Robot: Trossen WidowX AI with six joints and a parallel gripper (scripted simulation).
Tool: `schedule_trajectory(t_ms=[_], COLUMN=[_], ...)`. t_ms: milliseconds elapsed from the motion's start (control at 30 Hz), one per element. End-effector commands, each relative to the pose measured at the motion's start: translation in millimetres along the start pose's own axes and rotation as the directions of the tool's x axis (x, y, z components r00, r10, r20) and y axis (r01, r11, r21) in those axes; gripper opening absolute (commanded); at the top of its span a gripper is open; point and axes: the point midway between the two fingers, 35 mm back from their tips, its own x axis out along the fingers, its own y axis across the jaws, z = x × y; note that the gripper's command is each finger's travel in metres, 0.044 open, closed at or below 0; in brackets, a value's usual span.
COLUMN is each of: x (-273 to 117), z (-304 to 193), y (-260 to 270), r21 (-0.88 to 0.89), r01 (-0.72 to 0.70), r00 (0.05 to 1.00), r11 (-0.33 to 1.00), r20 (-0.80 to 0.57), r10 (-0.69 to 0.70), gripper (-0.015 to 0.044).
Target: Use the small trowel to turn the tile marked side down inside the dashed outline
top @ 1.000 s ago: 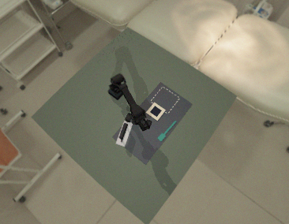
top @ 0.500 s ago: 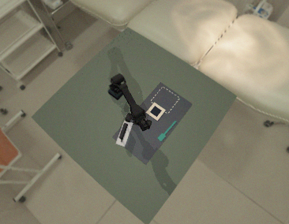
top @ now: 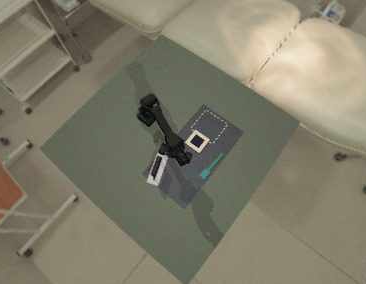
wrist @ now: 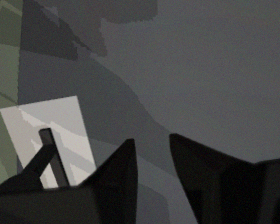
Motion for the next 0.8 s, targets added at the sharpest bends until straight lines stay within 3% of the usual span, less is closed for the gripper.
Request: schedule_trajectory(t_ms=[0,300,433,767], x=[0.0,0.0,0.0,0.0], z=[0.0,0.0,0.0,0.0], y=[0.0,0.0,0.0,0.0], r21=[0.000,0.000,0.000,0.000], r01=[0.000,0.000,0.000,0.000], r00=[1.000,1.000,1.000,1.000], r11=[1.000,1.000,1.000,1.000], r20=[0.000,0.000,0.000,0.000], r10=[0.000,0.000,0.000,0.000], gripper=[0.0100,0.0100,0.0000,0.0000])
